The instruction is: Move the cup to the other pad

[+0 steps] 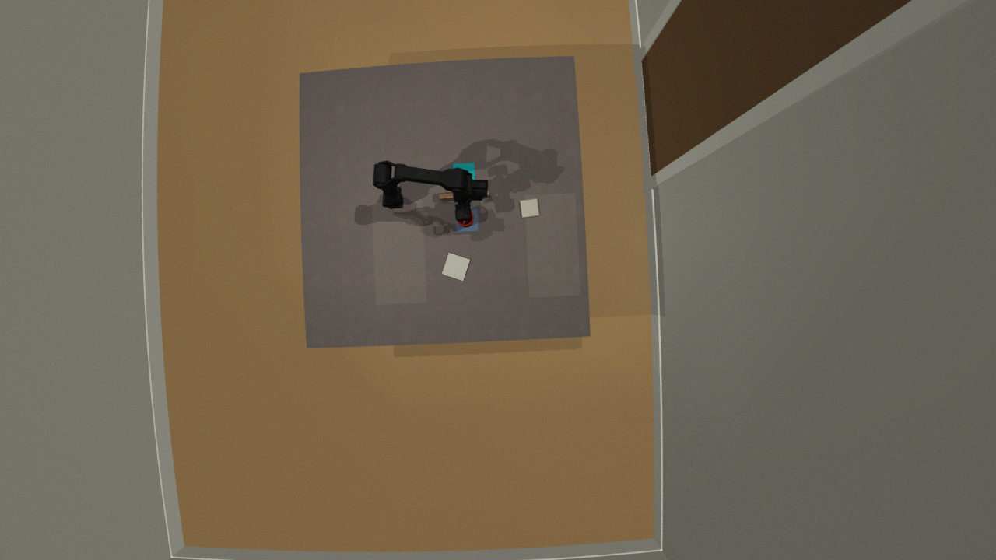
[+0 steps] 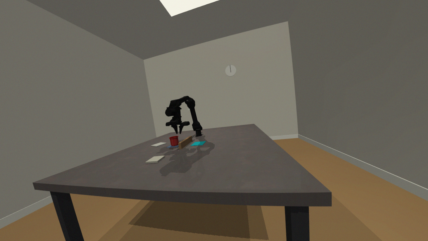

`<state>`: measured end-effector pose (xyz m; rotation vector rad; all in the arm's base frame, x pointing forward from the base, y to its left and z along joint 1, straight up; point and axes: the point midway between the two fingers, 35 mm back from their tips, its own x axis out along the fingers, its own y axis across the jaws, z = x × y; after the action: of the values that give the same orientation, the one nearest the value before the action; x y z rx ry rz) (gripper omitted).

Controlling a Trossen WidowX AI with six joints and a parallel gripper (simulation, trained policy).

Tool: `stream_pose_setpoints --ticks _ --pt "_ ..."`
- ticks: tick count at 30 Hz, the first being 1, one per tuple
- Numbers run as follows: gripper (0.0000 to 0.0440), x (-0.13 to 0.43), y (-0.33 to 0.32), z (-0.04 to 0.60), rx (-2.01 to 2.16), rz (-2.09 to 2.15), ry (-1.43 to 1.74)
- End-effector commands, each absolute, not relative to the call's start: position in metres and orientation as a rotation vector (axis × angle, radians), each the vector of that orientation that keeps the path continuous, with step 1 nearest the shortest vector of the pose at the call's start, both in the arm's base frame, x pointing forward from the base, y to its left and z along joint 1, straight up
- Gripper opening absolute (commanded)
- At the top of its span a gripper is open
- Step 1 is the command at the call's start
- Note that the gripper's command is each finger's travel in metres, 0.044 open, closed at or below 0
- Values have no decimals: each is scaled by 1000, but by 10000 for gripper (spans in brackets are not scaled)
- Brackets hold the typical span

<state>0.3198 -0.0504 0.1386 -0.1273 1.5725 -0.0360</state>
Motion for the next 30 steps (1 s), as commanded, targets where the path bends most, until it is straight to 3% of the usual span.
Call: stream_pose_setpoints --ticks 1,18,25,30 --pt "132 319 -61 122 -145 -25 1602" --pt "145 314 -78 60 -223 117 1656" --pt "0 311 -80 47 -298 214 1664" --pt "0 312 -81 50 -346 273 1656"
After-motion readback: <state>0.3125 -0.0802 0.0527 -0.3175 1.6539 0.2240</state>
